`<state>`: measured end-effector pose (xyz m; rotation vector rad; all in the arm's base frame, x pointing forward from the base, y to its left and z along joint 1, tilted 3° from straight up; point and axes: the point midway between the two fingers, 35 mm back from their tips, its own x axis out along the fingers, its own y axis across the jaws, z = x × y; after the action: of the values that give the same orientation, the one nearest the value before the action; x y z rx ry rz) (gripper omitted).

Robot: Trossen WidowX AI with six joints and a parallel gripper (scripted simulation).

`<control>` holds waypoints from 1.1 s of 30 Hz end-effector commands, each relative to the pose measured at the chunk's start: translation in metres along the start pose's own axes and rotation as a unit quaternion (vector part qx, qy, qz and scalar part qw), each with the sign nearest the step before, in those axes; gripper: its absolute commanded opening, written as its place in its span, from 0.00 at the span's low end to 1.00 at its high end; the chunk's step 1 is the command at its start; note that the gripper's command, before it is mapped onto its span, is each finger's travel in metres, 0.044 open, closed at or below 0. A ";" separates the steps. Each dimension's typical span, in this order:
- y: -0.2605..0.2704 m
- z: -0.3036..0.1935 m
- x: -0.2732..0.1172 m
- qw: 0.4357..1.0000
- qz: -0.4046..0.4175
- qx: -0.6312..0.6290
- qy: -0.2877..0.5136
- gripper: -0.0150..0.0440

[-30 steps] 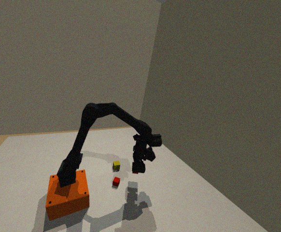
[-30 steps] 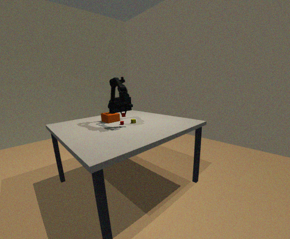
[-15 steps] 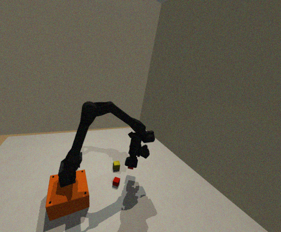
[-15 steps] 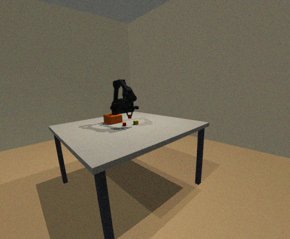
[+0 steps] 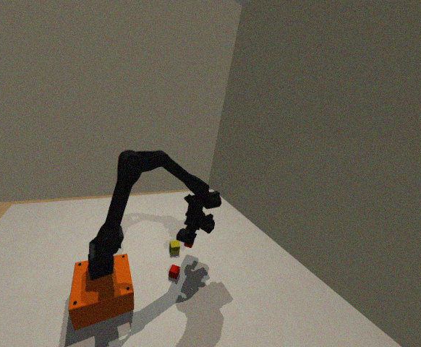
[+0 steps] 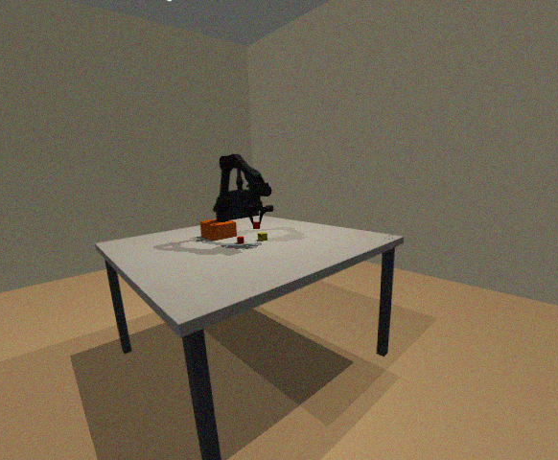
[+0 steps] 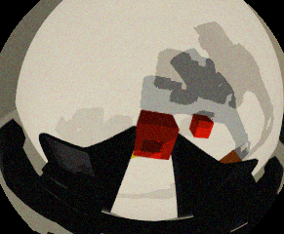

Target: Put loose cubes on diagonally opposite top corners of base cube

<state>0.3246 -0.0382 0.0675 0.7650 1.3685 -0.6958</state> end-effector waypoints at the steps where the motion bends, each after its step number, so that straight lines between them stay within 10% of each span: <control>1: 0.003 -0.012 0.004 1.000 -0.004 0.018 0.001 0.43; 33: 0.019 -0.052 0.028 0.997 -0.003 0.082 0.002 0.43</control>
<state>0.3151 0.0163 0.0495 0.8955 1.3202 -0.8006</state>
